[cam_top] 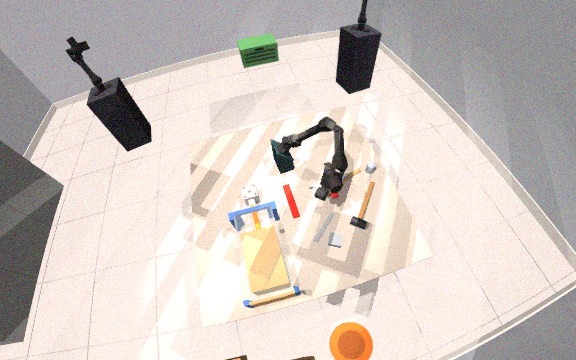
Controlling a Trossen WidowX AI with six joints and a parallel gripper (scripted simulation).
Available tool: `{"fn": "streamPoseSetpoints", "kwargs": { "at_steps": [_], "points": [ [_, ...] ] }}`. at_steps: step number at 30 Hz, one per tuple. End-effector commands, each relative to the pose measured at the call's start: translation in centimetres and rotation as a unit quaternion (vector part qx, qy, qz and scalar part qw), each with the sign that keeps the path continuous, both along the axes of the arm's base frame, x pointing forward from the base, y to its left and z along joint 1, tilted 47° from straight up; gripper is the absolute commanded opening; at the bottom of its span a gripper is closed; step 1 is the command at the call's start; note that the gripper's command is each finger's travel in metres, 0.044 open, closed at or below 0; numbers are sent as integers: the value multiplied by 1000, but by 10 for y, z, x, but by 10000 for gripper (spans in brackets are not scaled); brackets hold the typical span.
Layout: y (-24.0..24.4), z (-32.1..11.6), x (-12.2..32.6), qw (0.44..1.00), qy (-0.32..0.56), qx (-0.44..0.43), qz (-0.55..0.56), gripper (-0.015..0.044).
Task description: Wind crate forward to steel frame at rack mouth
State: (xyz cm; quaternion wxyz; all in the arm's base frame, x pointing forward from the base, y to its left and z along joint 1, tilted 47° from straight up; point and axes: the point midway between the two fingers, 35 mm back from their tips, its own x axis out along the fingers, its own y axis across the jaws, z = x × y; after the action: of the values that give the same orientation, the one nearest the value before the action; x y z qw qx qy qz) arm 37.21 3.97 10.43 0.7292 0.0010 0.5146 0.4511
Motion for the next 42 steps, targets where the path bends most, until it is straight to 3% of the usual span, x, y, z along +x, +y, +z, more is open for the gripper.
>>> {"fn": "streamPoseSetpoints", "kwargs": {
  "at_steps": [1, 10, 20, 29, 42],
  "points": [
    [-10, -8, 0, 1000, 15, -3, -20, 0],
    [-61, -40, -1, 977, 130, -6, -171, 0],
    [-129, -85, -18, 887, 289, 1, -360, 0],
    [-181, -125, -49, 762, 413, 13, -498, 0],
    [-242, -179, -111, 501, 557, 26, -662, 0]
  ]
}}
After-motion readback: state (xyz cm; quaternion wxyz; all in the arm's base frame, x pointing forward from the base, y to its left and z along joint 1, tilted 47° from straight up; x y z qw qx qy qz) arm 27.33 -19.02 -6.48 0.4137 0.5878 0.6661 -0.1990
